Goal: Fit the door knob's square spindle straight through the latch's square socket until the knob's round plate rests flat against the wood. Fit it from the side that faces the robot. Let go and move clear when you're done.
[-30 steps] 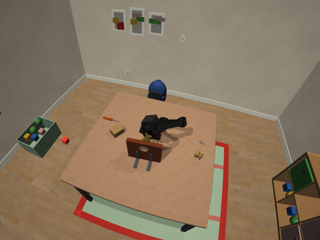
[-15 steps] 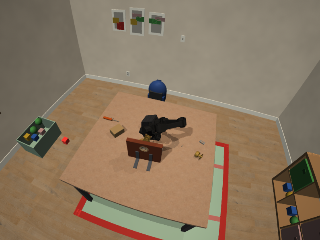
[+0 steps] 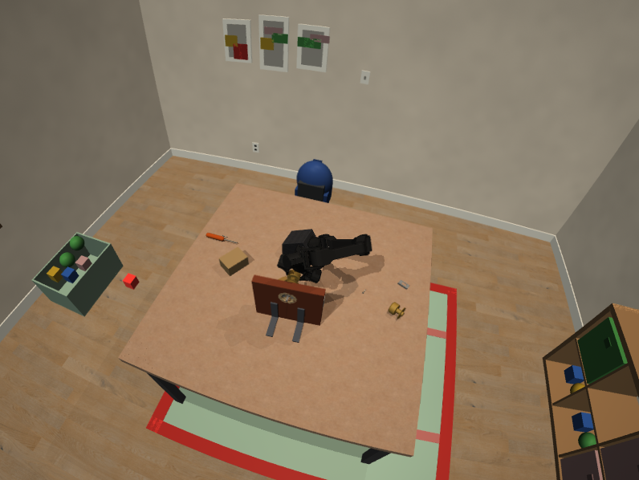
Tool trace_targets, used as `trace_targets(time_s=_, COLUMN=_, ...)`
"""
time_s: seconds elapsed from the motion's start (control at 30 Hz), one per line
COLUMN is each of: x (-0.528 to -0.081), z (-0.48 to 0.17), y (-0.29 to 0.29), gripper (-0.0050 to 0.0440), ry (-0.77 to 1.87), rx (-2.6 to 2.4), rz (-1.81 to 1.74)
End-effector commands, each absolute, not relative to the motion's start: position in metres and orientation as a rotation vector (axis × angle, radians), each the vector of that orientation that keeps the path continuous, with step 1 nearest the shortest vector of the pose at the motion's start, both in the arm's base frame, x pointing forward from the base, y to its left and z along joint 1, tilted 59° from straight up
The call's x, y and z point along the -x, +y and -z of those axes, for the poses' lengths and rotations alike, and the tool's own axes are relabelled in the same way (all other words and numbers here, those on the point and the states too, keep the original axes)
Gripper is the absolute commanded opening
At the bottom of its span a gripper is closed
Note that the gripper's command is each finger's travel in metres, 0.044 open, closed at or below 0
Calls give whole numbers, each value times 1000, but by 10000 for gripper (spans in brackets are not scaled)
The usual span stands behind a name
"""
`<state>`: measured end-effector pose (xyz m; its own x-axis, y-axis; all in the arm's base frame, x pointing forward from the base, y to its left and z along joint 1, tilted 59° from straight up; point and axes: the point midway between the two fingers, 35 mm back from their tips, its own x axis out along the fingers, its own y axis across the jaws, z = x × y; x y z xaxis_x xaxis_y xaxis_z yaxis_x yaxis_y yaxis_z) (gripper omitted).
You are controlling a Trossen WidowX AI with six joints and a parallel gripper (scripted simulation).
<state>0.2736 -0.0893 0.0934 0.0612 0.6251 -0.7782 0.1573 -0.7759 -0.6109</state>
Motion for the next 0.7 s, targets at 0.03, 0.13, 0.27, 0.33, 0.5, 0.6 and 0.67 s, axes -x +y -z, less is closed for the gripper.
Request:
trace_targets(time_s=0.03, x=-278, z=-96, y=-92, gripper=0, ry=-770, rx=1994, rz=-1756)
trace_targets(time_s=0.13, x=-279, z=-96, y=-92, gripper=0, ry=-770, rx=1994, rz=-1756)
trace_targets(time_s=0.27, x=-280, z=-96, y=-92, gripper=0, ry=-770, rx=1994, rz=-1756)
trace_targets(time_s=0.33, x=-281, z=-96, y=-92, gripper=0, ry=-770, rx=1994, rz=-1756)
trace_targets(time_s=0.5, x=-283, z=-97, y=-92, gripper=0, ry=-770, rx=1994, rz=-1756)
trace_targets(time_s=0.6, x=-284, z=-97, y=-92, gripper=0, ry=-770, rx=1994, rz=-1756)
trace_targets(time_s=0.67, x=-285, z=-97, y=-92, gripper=0, ry=-770, rx=1994, rz=-1756)
